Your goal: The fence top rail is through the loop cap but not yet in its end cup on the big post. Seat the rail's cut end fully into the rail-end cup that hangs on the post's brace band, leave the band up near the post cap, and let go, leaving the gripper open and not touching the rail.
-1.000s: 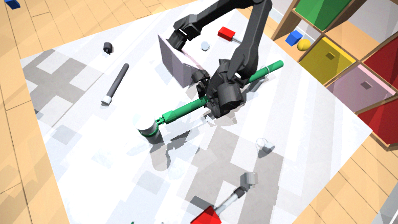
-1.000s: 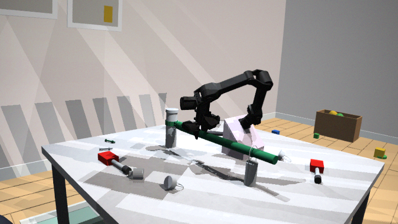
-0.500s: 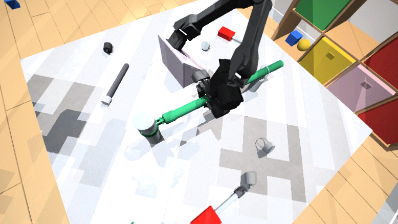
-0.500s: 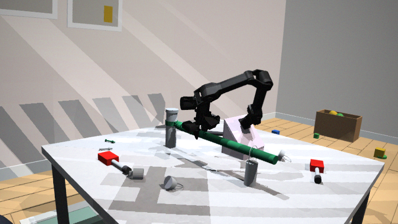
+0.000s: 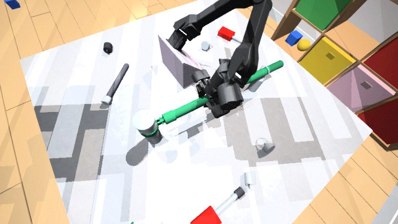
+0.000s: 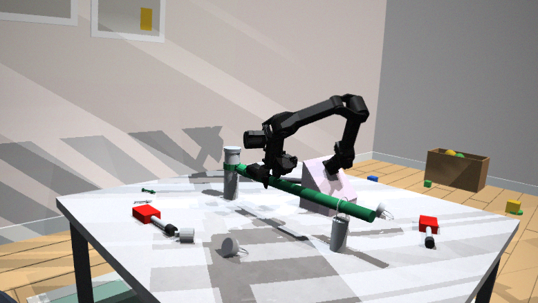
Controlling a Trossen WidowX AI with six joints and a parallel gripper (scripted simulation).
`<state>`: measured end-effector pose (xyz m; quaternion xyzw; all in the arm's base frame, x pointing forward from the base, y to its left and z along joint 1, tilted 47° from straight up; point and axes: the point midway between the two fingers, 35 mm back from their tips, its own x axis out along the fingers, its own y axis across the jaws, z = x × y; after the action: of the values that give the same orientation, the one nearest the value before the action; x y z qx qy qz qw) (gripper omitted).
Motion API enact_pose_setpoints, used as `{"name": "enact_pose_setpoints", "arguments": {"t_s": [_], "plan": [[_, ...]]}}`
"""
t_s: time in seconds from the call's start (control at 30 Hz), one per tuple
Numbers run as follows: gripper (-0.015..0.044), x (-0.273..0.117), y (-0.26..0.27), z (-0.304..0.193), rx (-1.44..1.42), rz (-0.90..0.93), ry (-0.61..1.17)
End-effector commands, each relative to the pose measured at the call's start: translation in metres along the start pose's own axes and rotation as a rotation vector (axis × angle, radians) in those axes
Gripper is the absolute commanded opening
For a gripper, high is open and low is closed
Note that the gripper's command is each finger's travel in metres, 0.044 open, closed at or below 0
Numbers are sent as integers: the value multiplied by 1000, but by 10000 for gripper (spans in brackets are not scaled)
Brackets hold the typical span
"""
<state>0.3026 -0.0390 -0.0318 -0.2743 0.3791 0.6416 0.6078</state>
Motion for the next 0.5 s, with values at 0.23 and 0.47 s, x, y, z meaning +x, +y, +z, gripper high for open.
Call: {"name": "enact_pose_setpoints", "arguments": {"t_s": [0.23, 0.47], "plan": [[0, -5, 1, -6, 2, -5, 13], [0, -5, 1, -7, 2, -5, 13]]}}
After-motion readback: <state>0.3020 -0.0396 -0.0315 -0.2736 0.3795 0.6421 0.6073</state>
